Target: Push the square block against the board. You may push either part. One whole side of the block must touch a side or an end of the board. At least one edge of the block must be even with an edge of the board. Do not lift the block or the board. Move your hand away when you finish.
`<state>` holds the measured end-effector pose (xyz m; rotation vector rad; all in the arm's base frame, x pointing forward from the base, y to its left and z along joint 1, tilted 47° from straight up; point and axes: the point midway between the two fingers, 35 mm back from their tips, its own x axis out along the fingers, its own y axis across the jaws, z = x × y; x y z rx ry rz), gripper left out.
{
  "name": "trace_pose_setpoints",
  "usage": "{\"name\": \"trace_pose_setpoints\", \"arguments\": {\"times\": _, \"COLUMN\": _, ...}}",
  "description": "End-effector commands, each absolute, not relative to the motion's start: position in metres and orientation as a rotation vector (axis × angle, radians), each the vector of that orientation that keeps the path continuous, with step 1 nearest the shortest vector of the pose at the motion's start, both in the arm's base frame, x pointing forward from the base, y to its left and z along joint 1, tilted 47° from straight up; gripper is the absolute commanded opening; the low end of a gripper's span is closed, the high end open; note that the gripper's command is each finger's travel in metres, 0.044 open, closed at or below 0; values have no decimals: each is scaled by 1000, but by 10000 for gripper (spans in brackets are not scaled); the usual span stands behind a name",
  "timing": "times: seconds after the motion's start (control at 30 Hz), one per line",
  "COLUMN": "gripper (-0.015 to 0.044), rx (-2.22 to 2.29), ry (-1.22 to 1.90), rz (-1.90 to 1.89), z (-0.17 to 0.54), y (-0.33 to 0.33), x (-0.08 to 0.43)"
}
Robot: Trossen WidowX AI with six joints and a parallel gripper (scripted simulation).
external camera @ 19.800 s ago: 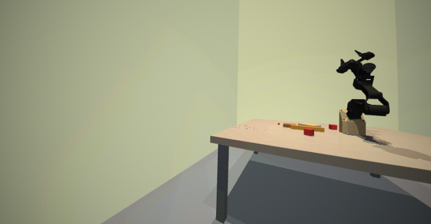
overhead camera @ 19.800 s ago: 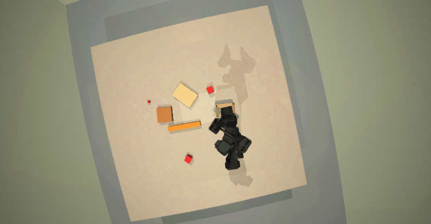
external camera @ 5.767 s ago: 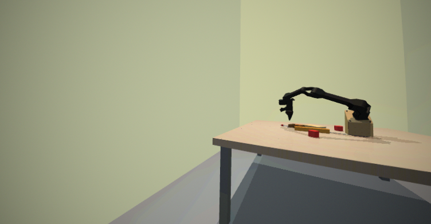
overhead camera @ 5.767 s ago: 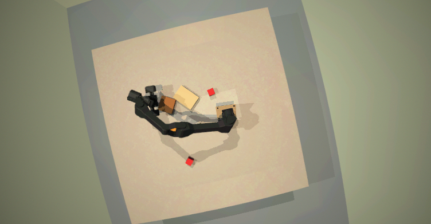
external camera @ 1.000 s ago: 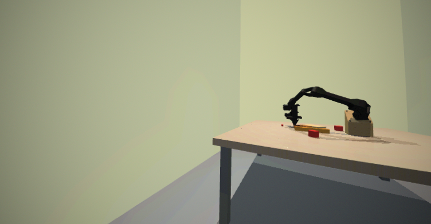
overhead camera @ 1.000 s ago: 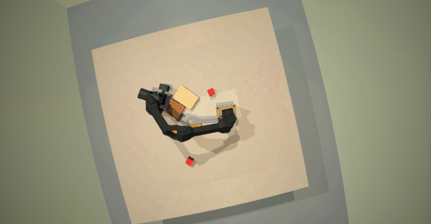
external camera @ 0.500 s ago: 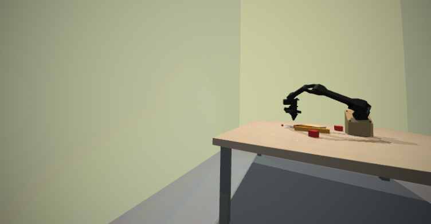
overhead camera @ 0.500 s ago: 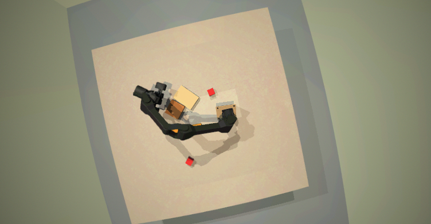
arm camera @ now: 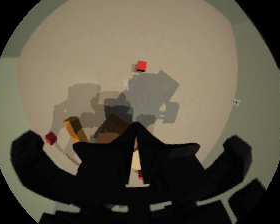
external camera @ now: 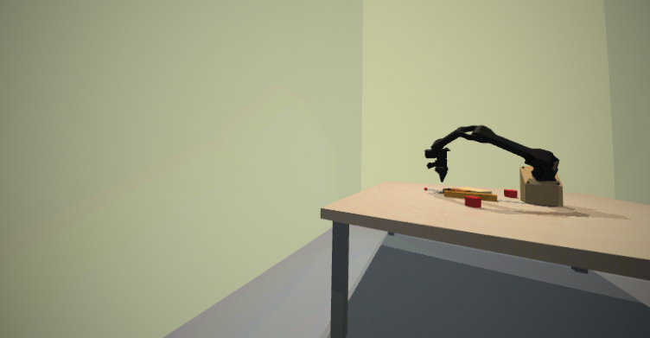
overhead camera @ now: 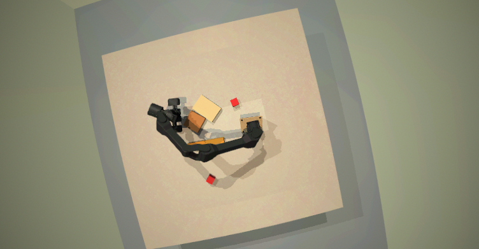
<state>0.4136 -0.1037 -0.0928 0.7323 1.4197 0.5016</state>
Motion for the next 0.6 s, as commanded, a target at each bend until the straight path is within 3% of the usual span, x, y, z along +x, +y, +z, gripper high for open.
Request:
{"name": "trace_pose_setpoints", "arguments": {"times": 0.0, "gripper": 0, "rx": 619, "ry": 1365, "rz": 600, "z": -83, "y": -94, "x": 416}}
{"name": "trace_pose_setpoints", "arguments": {"times": 0.57, "gripper": 0, "rx": 151, "ry": 1112, "rz": 950, "z": -46, "y": -57, "x": 419}}
